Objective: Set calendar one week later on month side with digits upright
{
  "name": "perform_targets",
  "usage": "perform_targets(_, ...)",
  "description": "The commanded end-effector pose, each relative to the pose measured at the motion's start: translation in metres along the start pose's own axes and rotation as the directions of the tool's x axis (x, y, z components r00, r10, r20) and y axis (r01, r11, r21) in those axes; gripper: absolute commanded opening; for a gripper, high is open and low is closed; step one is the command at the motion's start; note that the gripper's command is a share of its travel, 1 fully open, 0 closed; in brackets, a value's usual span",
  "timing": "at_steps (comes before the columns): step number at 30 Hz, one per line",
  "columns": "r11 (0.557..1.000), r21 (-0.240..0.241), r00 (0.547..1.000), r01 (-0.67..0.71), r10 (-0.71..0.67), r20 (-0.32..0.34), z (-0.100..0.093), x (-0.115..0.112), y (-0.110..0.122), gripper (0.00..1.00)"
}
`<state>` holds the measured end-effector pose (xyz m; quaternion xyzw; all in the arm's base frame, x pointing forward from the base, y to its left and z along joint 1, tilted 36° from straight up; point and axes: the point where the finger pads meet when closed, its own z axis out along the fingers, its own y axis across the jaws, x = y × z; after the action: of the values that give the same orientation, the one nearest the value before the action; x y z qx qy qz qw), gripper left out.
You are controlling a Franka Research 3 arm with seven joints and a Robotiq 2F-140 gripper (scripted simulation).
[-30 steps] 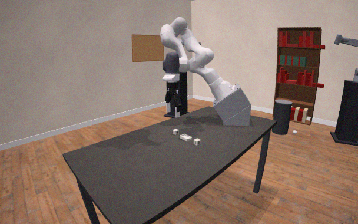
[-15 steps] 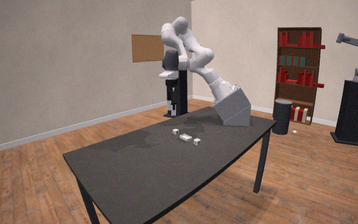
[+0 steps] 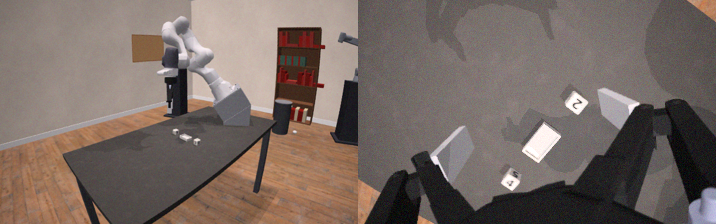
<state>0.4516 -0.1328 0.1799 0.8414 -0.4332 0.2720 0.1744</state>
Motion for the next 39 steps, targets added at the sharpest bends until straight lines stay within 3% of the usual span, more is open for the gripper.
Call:
perform_targets(1,0.985,0.002,0.985,-0.171,0.171,-0.02,-0.004,0.003,-0.004,1.0)
perform_targets(16,0.932,0.024,0.932,-0.361,0.362,-0.03,-0.015,0.006,-0.019,1.0)
perform_targets(30,0.821,0.05,0.82,-0.569,0.571,-0.033,-0.025,0.007,-0.036,1.0)
perform_targets(33,0.814,0.051,0.813,-0.579,0.581,-0.032,-0.025,0.007,-0.037,1.0)
perform_targets(34,0.788,0.055,0.788,-0.613,0.615,-0.032,-0.027,0.006,-0.04,1.0)
perform_targets(39,0.748,0.061,0.748,-0.66,0.663,-0.03,-0.029,0.005,-0.045,1.0)
